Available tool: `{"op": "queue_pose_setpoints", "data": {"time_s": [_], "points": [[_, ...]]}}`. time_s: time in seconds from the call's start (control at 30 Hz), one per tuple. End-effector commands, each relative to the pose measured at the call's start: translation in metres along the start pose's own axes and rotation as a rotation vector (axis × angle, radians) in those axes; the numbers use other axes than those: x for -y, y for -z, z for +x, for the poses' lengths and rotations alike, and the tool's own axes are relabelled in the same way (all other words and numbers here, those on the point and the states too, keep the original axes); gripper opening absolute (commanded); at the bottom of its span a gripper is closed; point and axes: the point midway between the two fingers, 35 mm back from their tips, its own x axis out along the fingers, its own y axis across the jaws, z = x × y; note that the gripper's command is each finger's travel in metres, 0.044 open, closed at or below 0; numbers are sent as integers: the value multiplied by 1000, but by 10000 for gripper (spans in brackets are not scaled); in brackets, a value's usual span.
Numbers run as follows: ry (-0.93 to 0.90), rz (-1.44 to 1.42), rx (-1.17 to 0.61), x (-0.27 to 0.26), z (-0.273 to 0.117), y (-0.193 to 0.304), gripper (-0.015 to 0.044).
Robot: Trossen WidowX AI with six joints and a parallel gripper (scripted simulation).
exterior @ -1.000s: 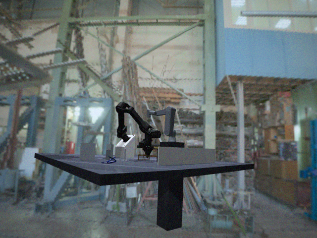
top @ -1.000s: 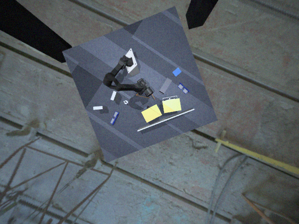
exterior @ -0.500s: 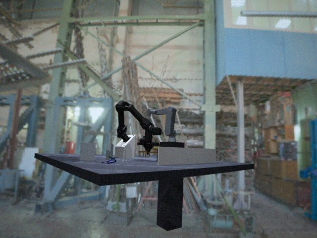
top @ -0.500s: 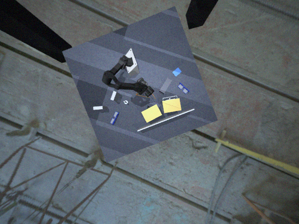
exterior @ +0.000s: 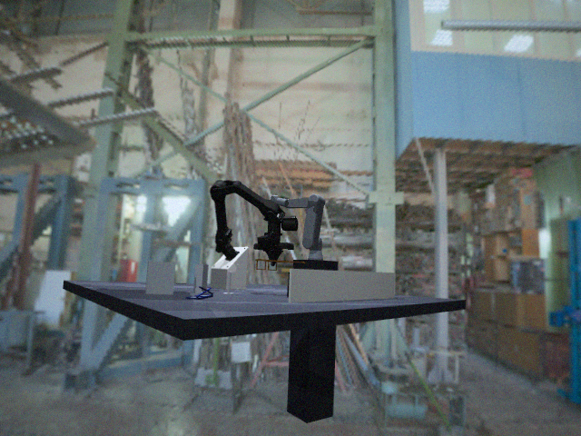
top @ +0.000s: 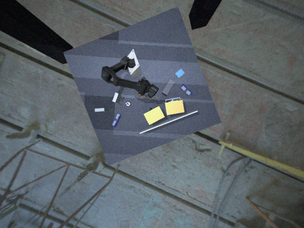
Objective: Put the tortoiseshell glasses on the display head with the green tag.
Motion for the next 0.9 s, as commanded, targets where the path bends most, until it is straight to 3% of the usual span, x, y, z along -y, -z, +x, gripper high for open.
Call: {"op": "queue_pose_setpoints", "data": {"time_s": [0.0, 0.87], "points": [[6, 18, -4, 0, -4, -4, 0], [5, 498, 1, 11, -4, -176, 0]]}}
